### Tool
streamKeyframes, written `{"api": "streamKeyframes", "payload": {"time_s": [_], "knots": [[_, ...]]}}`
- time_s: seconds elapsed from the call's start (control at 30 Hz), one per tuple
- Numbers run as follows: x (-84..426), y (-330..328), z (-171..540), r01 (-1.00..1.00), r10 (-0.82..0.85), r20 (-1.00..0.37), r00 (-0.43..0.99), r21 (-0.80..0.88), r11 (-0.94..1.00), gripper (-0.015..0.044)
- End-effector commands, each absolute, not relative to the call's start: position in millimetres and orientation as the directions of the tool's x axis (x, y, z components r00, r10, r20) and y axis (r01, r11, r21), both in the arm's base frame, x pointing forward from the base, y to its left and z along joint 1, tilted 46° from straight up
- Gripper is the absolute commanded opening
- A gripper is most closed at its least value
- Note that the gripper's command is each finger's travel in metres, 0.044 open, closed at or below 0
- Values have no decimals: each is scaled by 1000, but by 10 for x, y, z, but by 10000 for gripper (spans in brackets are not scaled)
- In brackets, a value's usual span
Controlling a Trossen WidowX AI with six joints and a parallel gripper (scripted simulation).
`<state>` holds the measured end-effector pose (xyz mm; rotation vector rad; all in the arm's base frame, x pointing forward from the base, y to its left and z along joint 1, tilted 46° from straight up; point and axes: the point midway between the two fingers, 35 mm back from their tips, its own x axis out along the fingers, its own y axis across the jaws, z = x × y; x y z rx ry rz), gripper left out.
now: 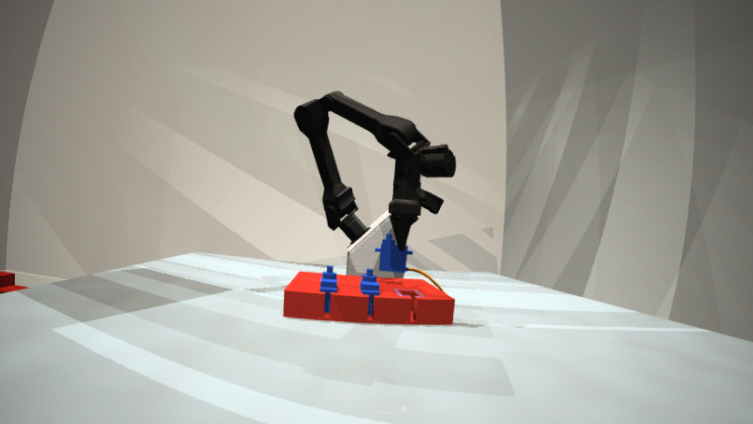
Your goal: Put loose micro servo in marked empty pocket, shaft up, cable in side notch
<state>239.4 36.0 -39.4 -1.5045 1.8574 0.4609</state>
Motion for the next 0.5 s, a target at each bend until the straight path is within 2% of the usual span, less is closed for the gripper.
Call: {"api": "streamKeyframes", "payload": {"time_s": [0.0, 0.47], "knots": [[2401, 378, -395, -909, -704, -705, -85, -234, 344, 0], [2401, 378, -395, -614, -704, -705, -85, -519, 594, 0]]}}
